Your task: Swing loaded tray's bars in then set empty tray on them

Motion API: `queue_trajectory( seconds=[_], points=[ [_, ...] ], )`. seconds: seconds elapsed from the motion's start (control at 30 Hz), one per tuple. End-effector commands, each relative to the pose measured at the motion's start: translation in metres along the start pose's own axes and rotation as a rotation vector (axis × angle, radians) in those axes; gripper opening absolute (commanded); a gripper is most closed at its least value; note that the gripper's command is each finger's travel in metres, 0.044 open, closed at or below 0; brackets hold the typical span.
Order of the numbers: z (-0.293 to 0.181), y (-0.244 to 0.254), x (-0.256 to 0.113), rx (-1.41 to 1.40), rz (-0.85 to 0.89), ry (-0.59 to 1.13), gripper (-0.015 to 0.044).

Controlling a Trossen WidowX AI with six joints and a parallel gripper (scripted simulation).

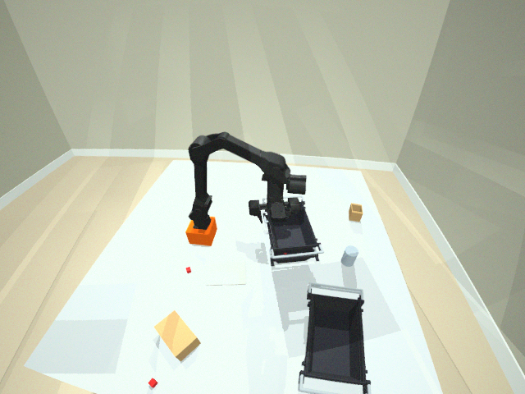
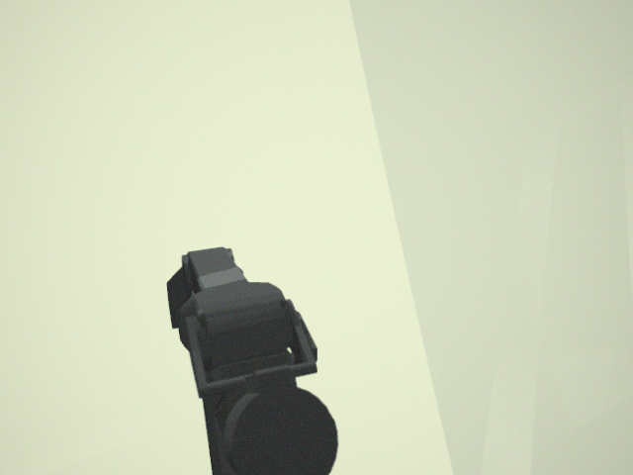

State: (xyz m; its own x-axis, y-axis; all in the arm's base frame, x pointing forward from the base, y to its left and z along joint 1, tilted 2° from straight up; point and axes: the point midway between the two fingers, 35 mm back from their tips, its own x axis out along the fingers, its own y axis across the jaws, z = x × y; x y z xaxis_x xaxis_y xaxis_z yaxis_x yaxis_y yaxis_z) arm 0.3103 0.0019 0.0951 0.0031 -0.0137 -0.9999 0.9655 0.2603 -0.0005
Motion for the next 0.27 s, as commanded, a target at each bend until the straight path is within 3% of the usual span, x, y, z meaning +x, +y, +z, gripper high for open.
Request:
queue_trajectory(
  seconds=[0.0,0.23],
  points=[
    [0.0,-0.001,-0.024,0.003,0.004,-0.003,0.044],
    [-0.001,-0.005,-0.052,0.002,0.003,-0.004,0.044]
  ],
)
